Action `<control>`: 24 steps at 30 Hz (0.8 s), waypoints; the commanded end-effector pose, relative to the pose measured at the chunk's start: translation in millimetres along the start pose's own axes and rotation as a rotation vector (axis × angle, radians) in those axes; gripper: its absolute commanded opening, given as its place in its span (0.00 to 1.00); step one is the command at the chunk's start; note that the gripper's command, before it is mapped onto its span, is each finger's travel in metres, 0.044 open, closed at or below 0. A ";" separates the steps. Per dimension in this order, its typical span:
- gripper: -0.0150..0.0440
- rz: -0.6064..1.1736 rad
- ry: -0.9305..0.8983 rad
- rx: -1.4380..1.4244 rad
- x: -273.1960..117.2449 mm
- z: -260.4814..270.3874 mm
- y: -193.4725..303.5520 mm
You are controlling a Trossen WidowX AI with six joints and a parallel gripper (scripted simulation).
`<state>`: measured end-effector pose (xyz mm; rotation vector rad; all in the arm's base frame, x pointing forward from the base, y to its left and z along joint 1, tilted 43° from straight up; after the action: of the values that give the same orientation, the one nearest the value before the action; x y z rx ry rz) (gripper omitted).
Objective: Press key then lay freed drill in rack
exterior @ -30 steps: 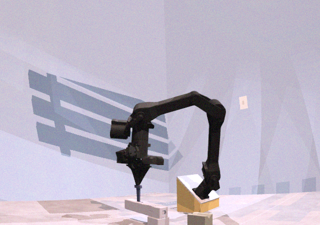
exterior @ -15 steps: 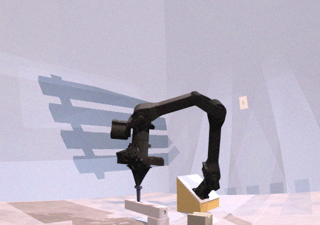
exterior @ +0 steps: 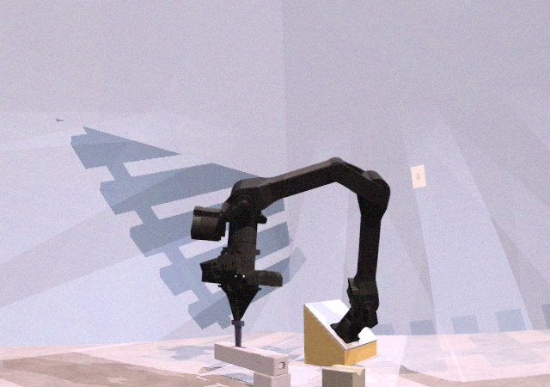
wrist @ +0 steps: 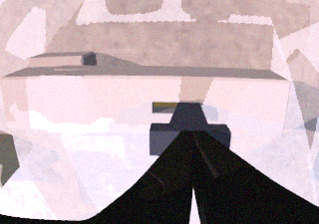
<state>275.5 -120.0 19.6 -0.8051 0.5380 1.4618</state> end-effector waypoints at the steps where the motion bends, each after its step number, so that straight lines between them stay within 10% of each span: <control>1: 0.25 0.055 -0.034 0.010 24.1 2.8 9.1; 17: 0.25 0.055 -0.034 0.010 29.8 3.3 10.0; 24: 0.57 0.056 -0.032 0.011 -13.1 -2.2 0.4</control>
<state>267.7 -108.9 11.9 -0.7467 0.5463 1.5280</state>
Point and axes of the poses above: the point midway between the two fingers, 35 mm back from their tips, its own x axis out along the fingers, its own z axis across the jaws, y = z × x, the point moved 1 cm from there along -x, back along the fingers, and after that the axes turned 13 degrees about -x, right-handed, at the moved point
